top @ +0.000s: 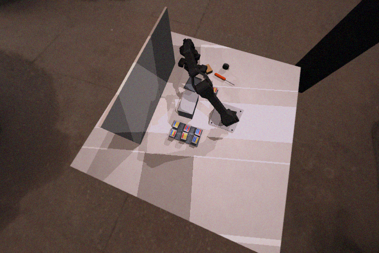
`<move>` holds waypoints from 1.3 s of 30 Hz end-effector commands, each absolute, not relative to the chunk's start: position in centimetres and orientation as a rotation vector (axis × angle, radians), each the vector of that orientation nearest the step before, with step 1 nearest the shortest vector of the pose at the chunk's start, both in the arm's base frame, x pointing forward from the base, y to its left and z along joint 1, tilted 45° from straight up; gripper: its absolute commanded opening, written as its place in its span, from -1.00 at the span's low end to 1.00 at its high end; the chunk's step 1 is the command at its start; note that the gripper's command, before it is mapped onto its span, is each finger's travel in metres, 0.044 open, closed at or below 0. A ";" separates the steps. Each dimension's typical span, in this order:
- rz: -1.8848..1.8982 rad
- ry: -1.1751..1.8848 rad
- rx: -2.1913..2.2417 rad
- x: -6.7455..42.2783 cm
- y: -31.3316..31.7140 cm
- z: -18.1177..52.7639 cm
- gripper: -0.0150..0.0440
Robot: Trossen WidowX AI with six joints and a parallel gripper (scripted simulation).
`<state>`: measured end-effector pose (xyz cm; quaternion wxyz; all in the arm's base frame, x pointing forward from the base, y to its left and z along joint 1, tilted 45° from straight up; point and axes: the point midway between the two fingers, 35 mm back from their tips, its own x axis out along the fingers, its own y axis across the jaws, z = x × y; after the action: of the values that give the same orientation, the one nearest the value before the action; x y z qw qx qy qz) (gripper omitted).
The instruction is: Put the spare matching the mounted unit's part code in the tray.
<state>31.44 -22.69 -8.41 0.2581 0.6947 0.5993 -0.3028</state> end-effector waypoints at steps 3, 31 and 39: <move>-0.822 1.625 1.892 31.5 -22.3 -8.8 -0.49; -0.821 1.625 1.892 31.8 -20.8 -10.4 -0.49; -0.821 1.625 1.892 31.8 -20.4 -10.9 -0.49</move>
<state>31.85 -20.61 -10.65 0.2582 0.6948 0.5993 -0.3023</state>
